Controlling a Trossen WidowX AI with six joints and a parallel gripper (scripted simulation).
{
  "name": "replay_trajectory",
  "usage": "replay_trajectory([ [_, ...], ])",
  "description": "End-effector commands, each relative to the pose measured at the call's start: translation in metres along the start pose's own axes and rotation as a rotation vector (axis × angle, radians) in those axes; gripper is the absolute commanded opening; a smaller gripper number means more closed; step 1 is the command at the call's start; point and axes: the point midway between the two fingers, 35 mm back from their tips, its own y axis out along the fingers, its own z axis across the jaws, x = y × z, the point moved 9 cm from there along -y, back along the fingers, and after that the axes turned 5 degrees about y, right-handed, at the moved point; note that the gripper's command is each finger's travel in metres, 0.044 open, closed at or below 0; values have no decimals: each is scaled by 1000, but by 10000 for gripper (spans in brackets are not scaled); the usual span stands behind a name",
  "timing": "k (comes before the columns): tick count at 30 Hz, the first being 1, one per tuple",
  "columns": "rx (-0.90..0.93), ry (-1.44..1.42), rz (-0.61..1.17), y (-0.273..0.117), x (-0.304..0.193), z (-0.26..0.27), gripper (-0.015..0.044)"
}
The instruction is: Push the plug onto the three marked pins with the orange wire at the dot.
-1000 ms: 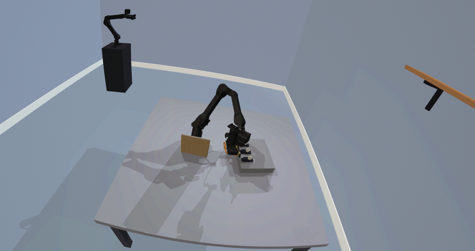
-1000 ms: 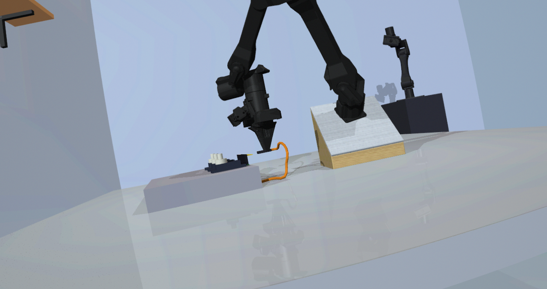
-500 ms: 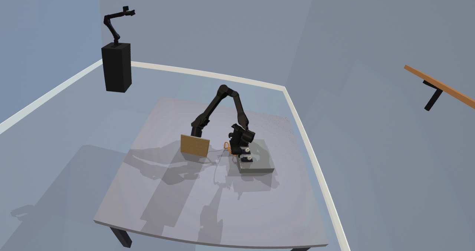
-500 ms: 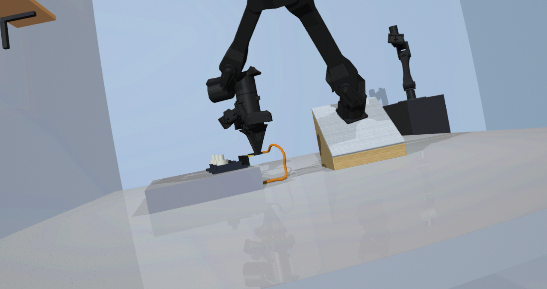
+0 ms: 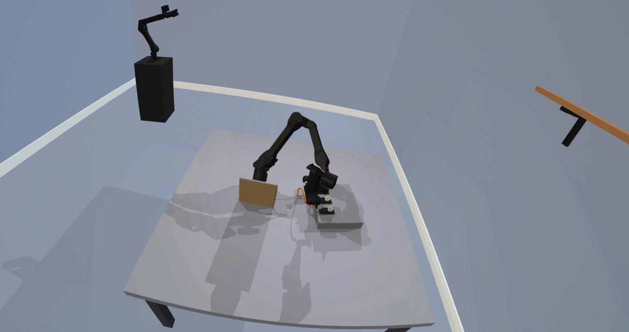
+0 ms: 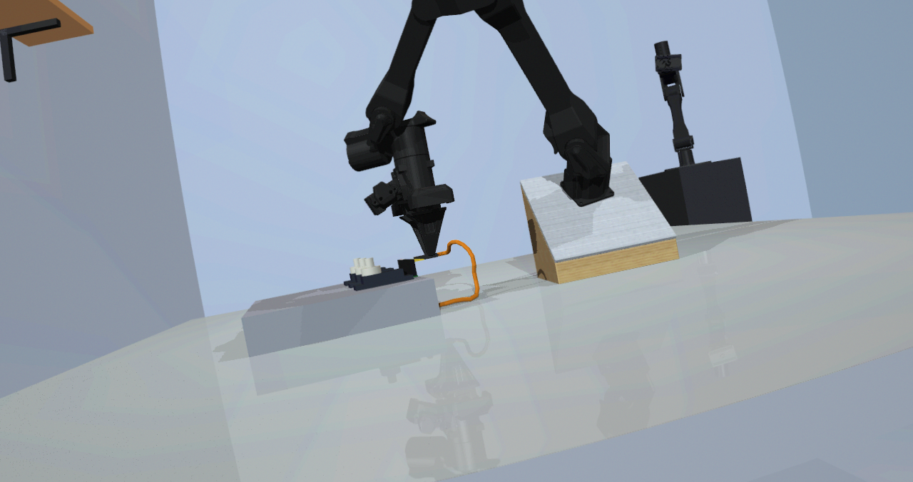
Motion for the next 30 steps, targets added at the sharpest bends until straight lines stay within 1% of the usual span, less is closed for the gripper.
replay_trajectory([
  [1, 4, -1, -1, 0, 1, 0, 0],
  [30, 4, -2, -2, -1, 19, 4, 0],
])
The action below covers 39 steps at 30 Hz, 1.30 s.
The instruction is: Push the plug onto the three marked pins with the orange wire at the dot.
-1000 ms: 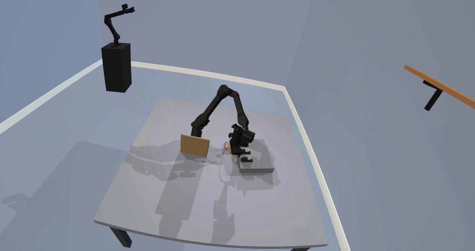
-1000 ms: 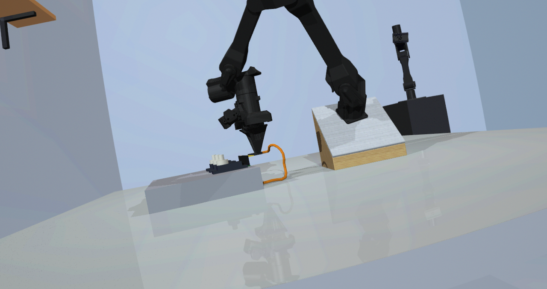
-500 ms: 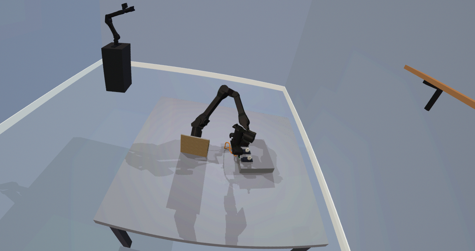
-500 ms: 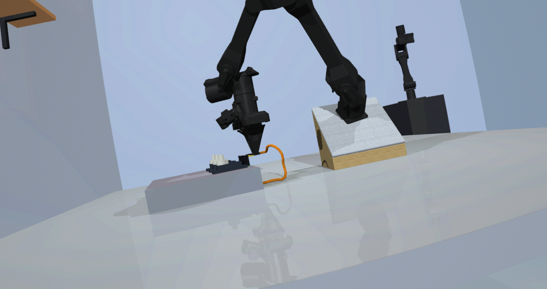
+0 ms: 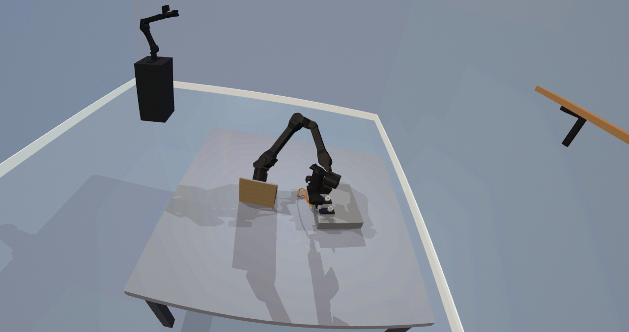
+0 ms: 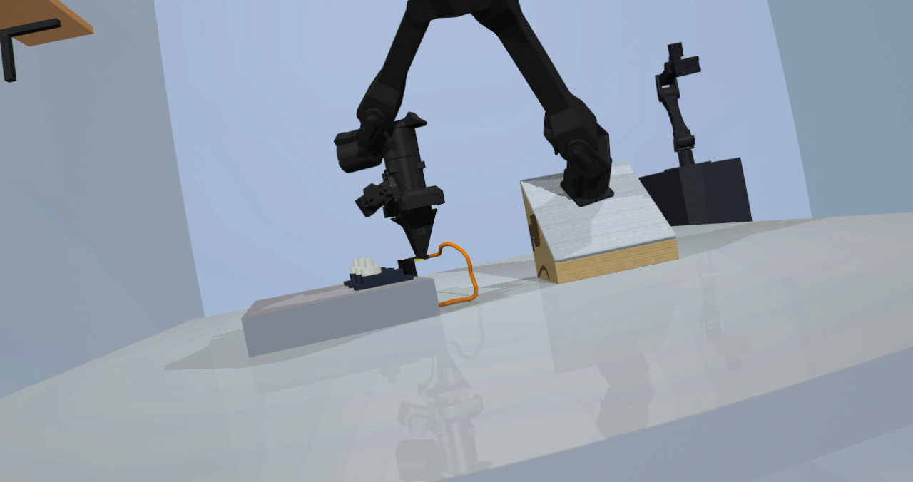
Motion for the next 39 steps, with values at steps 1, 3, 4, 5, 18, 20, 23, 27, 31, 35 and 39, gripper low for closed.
replay_trajectory([
  [1, 5, -1, -6, -1, 5, 1, 0],
  [3, 6, -1, -6, -1, 6, 2, 0],
  [4, 6, -1, -6, -1, 6, 2, 0],
  [5, 6, -1, -6, -1, 7, 2, 0],
  [18, 2, 0, -6, -31, 4, -3, 341],
  [20, 3, 0, -5, -54, 3, -2, 394],
  [23, 3, 0, -5, -58, 2, -2, 440],
  [27, 3, 0, -5, -58, 2, -2, 440],
  [31, 3, 0, -5, -58, 2, -2, 440],
  [35, 3, 0, -5, -58, 2, -2, 440],
  [39, 3, 0, -5, -58, 2, -2, 440],
])
